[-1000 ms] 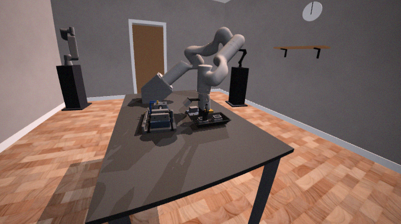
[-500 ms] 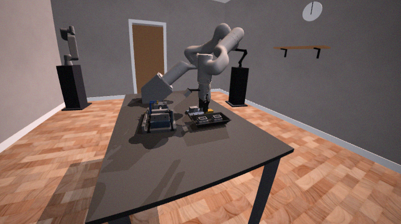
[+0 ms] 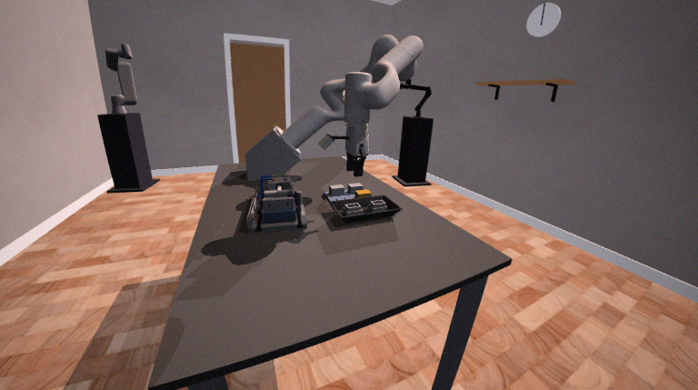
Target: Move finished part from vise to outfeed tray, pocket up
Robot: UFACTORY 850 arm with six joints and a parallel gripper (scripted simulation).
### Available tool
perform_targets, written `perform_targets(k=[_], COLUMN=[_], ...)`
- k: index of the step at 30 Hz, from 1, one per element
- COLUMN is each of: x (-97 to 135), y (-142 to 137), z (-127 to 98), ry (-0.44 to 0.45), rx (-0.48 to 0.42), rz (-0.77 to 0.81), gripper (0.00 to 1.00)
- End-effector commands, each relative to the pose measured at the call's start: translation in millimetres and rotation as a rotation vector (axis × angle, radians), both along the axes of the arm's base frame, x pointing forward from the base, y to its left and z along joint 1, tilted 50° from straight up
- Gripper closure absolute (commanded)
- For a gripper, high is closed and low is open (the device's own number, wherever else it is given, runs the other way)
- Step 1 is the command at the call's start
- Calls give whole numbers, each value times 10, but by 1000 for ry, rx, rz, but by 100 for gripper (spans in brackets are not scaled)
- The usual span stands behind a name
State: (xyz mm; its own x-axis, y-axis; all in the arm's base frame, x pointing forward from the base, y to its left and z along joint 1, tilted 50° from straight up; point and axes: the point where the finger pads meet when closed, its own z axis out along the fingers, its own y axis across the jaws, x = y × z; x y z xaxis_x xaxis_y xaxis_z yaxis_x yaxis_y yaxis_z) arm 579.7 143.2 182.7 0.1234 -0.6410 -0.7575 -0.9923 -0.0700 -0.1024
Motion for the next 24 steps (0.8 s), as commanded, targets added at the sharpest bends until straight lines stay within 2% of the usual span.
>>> perform_targets(k=[1, 8, 9, 24], x=[3, 2, 2, 2], y=[-65, -99, -99, -99], z=[58, 87, 87, 87], ry=[-1, -1, -1, -1], rx=[0, 0, 0, 0], rz=[0, 0, 0, 0], gripper=[31, 31, 100, 100])
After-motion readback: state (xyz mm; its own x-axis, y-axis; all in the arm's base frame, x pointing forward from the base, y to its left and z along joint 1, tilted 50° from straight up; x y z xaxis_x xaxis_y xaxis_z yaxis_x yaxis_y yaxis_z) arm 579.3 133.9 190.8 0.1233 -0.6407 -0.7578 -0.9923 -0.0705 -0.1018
